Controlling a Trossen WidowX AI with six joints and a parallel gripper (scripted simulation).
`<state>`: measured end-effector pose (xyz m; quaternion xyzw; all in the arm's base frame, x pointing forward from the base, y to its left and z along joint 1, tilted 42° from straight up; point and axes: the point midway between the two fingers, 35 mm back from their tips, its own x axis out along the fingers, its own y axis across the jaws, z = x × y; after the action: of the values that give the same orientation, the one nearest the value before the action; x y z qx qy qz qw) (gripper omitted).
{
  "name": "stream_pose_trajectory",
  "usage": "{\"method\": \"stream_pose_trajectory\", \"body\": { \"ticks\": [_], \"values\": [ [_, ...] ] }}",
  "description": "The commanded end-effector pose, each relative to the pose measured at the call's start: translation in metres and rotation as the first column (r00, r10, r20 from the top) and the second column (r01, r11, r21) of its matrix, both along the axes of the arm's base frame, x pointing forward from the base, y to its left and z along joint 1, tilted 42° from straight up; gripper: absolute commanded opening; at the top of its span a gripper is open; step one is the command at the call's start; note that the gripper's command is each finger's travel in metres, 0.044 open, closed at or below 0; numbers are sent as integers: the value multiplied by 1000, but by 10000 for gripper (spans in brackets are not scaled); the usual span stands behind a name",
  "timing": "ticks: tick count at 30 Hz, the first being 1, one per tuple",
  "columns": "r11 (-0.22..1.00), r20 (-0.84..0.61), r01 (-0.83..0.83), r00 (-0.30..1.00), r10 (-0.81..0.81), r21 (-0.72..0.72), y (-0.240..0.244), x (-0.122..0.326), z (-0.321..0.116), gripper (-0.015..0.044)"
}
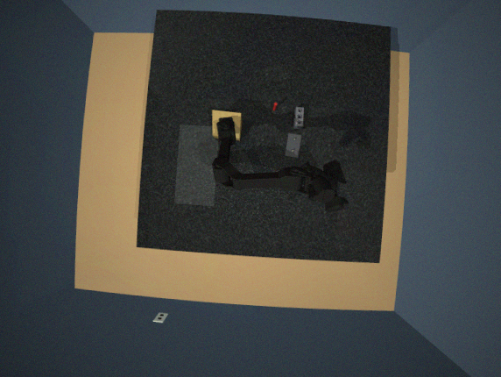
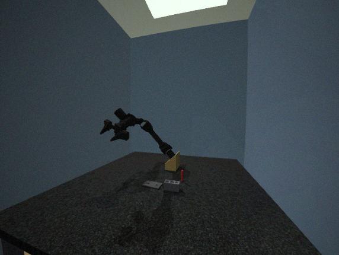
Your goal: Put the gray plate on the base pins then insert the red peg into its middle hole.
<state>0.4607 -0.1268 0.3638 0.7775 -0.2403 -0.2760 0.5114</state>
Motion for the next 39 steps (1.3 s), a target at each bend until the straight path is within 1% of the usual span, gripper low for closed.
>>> {"method": "stream_pose_trajectory", "body": {
  "ticks": [1, 2, 4, 8, 12, 18, 21, 23, 26, 28, 30, 36, 39],
  "values": [
    [1000, 0, 0, 1000, 0, 0, 0, 0, 0, 426],
    [1000, -9, -2, 1000, 2, 1, 1, 1, -3, 440],
    [1000, -79, -21, 997, 22, 10, 9, 9, -24, 440],
    [997, -286, -74, 955, 81, 37, 35, 24, -90, 440],
    [992, -483, -114, 866, 130, 63, 61, 28, -153, 440],
    [986, -755, -142, 635, 162, 92, 97, 10, -246, 440],
    [984, -859, -152, 487, 159, 96, 112, -7, -286, 440],
    [983, -922, -160, 359, 146, 94, 123, -24, -315, 440],
    [981, -983, -173, 148, 107, 81, 136, -54, -352, 440],
    [980, -998, -185, 4, 69, 67, 143, -76, -371, 440],
    [979, -995, -194, -88, 39, 55, 147, -90, -382, 440],
    [979, -994, -195, -100, 35, 54, 148, -93, -387, 440],
    [979, -994, -195, -99, 34, 53, 129, -97, -410, 440]
  ]
}}
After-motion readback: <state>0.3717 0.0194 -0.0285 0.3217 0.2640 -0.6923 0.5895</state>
